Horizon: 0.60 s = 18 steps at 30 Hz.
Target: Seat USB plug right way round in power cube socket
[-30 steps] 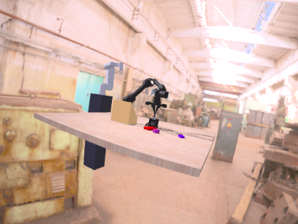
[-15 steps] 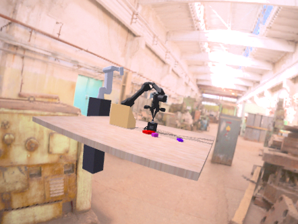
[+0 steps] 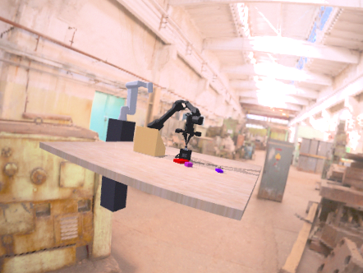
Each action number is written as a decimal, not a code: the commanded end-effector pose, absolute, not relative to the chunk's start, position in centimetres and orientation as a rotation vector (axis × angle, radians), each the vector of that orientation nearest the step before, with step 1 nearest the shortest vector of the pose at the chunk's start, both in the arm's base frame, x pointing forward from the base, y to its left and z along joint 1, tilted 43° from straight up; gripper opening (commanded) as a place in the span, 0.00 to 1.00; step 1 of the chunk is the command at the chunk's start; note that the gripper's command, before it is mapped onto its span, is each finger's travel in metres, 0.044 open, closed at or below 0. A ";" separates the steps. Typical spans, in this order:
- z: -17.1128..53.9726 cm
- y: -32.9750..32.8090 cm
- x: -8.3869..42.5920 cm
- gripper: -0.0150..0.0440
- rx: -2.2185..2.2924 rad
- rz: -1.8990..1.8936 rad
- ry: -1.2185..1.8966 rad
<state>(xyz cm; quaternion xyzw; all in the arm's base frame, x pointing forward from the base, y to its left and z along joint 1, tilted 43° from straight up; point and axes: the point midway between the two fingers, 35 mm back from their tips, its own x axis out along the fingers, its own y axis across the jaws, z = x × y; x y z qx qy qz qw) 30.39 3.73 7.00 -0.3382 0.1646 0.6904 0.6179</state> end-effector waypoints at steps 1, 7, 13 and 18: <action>7.0 3.8 30.4 0.25 -0.777 1.587 0.376; 6.9 3.8 30.4 0.25 -0.777 1.587 0.376; 6.9 3.9 30.4 0.25 -0.777 1.587 0.376; 6.8 3.9 30.4 0.25 -0.777 1.587 0.376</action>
